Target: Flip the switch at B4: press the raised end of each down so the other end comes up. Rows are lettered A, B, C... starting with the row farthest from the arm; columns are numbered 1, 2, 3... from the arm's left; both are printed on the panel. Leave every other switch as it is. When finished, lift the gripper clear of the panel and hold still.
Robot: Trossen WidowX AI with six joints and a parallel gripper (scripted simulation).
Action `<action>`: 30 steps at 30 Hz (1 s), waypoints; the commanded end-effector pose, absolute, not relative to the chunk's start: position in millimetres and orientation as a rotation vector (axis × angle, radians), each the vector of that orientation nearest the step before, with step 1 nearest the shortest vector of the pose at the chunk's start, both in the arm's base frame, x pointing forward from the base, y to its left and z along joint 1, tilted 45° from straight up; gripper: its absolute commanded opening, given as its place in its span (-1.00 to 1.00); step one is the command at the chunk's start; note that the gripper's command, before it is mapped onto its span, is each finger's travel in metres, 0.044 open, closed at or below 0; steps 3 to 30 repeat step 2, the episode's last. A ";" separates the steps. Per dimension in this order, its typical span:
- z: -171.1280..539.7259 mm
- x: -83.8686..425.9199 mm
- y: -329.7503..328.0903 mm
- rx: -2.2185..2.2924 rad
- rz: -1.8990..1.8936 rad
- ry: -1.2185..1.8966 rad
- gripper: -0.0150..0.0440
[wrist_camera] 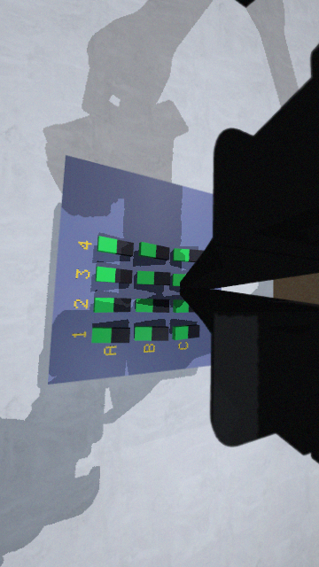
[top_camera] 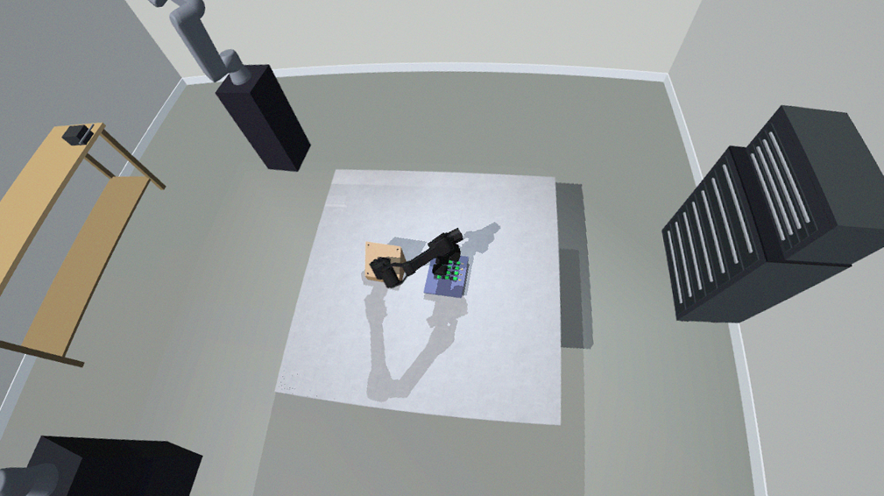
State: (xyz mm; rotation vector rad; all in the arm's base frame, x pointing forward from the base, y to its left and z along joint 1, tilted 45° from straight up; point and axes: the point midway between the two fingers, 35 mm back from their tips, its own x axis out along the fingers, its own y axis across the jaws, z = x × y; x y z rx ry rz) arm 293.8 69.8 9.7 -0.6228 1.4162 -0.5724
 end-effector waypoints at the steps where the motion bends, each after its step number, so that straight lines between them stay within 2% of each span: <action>1: 9.9 294.3 71.8 -0.616 -0.571 1.415 -0.49; 30: 9.9 294.3 71.8 -0.616 -0.571 1.415 -0.49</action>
